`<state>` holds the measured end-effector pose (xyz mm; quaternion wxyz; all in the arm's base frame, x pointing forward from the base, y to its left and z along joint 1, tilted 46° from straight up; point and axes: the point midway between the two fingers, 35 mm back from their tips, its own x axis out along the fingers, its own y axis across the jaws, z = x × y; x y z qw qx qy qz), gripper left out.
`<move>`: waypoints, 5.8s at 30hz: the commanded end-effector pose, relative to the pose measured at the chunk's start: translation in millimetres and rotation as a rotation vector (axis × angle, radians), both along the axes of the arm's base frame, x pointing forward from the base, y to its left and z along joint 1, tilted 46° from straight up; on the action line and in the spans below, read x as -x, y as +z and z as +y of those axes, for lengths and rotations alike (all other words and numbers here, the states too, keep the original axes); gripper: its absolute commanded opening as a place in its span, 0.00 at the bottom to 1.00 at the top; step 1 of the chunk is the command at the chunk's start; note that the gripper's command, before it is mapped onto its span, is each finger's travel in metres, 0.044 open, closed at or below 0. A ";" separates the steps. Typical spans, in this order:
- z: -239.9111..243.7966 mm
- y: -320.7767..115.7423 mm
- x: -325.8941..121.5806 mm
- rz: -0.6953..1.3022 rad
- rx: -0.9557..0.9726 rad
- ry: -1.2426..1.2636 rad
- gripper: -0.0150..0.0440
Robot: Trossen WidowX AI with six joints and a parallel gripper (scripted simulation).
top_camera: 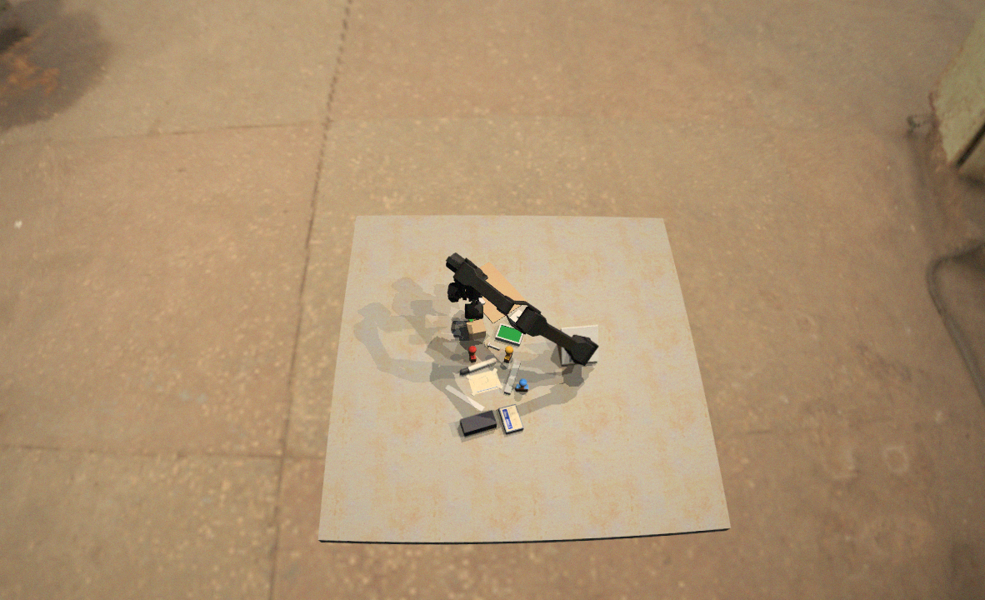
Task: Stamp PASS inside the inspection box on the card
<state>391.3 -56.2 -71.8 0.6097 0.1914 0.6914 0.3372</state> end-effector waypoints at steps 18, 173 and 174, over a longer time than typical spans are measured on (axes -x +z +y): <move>26.0 -25.8 5.7 0.006 -0.006 -0.005 0.64; 40.6 -44.4 12.5 -0.001 -0.005 -0.014 0.44; 40.6 -44.4 12.5 -0.001 -0.005 -0.014 0.43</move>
